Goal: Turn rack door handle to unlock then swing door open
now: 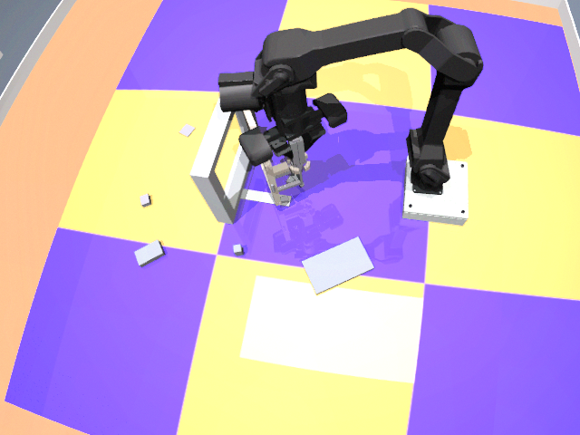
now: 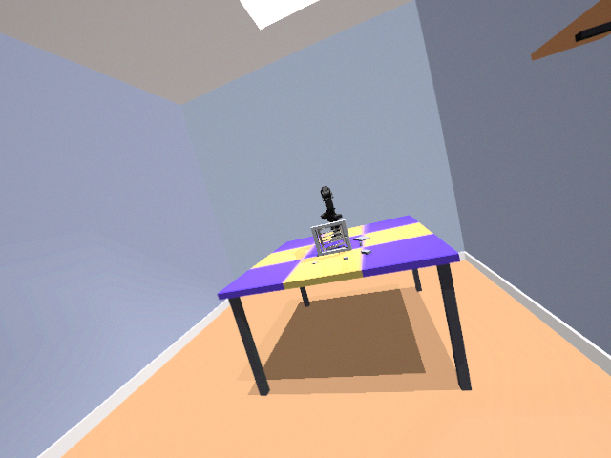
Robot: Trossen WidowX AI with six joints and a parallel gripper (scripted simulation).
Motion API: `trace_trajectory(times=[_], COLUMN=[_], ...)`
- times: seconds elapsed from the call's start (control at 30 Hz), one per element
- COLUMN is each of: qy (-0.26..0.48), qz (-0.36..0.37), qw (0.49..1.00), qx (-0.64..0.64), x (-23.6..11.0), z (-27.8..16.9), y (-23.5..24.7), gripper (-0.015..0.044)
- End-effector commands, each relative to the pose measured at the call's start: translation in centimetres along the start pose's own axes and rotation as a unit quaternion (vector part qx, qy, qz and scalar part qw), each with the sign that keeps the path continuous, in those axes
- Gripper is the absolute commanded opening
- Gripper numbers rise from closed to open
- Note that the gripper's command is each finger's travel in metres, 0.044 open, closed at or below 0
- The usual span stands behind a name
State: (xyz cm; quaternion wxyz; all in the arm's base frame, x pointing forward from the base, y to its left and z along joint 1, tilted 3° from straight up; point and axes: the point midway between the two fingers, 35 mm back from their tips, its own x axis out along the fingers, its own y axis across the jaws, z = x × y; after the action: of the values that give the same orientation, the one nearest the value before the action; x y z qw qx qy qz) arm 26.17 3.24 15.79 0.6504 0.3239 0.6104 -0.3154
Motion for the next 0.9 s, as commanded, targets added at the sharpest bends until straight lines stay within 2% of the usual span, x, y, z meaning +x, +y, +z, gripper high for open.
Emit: trace_trajectory(times=[0.0, 0.87], qy=[-0.003, -0.005], qz=[0.004, 0.001], qw=[0.999, 0.977], qx=[-0.039, -0.212], x=[0.0, 0.0], z=[0.2, 2.5], y=[-0.8, -5.9], gripper=[0.0023, 0.0023])
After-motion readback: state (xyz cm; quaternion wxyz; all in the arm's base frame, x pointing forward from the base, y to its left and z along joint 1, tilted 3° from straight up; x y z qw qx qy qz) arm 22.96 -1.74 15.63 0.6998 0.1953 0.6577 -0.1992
